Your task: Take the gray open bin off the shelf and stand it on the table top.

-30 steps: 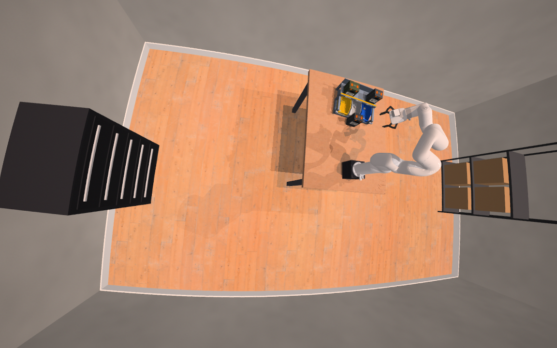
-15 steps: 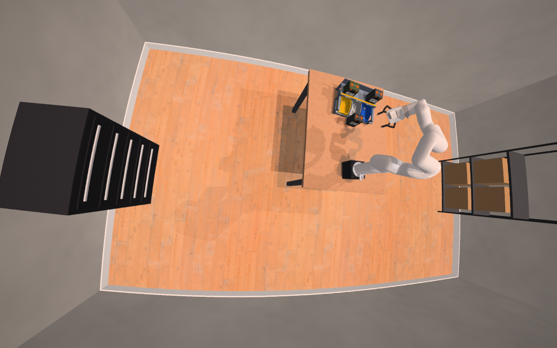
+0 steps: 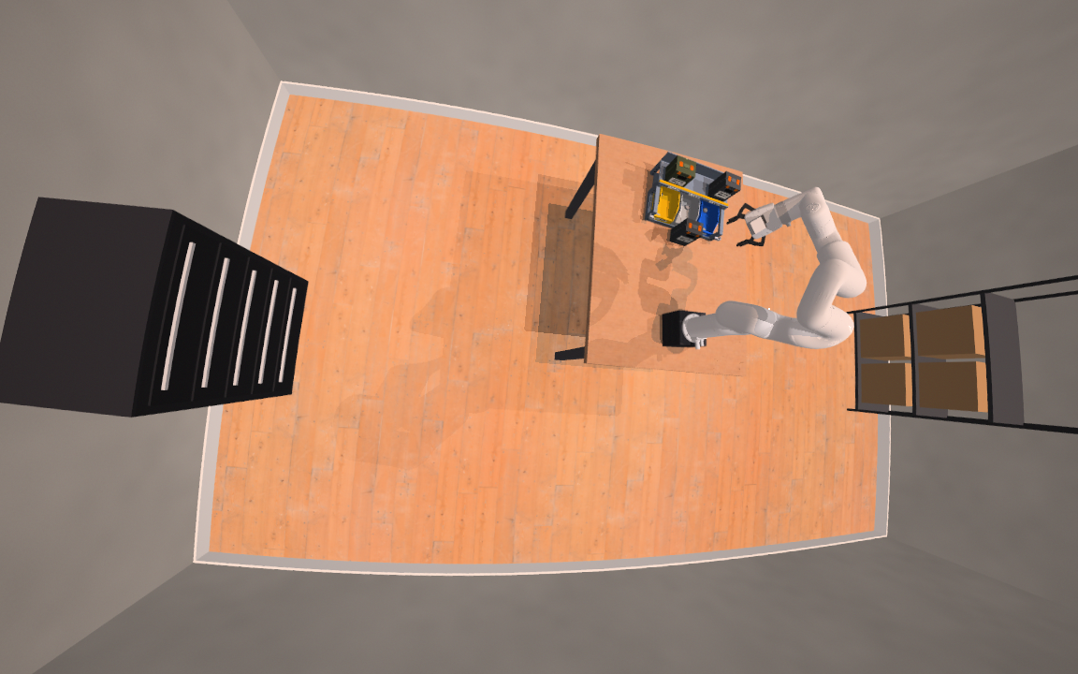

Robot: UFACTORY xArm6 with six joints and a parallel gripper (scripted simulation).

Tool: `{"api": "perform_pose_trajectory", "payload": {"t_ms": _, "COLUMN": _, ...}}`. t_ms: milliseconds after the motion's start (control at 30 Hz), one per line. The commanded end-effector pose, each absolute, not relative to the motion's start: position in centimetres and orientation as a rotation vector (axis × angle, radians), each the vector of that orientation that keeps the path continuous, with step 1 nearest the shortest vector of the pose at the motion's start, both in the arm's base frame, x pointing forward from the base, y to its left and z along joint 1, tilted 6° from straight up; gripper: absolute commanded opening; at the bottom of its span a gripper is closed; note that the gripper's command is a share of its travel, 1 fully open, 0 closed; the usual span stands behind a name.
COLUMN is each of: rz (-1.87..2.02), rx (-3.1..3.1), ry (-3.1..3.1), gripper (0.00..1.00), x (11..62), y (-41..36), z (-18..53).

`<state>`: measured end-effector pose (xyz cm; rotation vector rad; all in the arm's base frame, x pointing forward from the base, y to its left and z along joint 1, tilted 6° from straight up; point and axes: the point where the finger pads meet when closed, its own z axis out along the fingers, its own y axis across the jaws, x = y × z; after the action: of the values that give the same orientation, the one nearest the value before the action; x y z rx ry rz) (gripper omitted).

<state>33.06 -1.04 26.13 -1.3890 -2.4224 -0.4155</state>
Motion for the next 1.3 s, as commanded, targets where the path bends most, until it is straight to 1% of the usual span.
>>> {"api": "perform_pose_trajectory", "payload": {"t_ms": 0, "rz": -0.329, "rx": -1.225, "ry": -2.584, "gripper": 1.0, "x": 33.25, "y": -1.62, "z": 26.17}}
{"api": "perform_pose_trajectory", "payload": {"t_ms": 367, "rz": -0.329, "rx": -1.225, "ry": -2.584, "gripper": 1.0, "x": 33.25, "y": -1.62, "z": 26.17}}
{"api": "perform_pose_trajectory", "payload": {"t_ms": 533, "rz": -0.186, "rx": -0.955, "ry": -2.793, "gripper": 1.0, "x": 33.34, "y": -2.11, "z": 26.06}}
{"api": "perform_pose_trajectory", "payload": {"t_ms": 933, "rz": -0.186, "rx": -0.955, "ry": -2.793, "gripper": 1.0, "x": 33.34, "y": -2.11, "z": 26.06}}
{"api": "perform_pose_trajectory", "payload": {"t_ms": 1100, "rz": -0.034, "rx": -0.657, "ry": -2.968, "gripper": 1.0, "x": 33.38, "y": -2.35, "z": 26.01}}
{"api": "perform_pose_trajectory", "payload": {"t_ms": 1267, "rz": -0.034, "rx": -0.657, "ry": -2.968, "gripper": 1.0, "x": 33.38, "y": -2.35, "z": 26.01}}
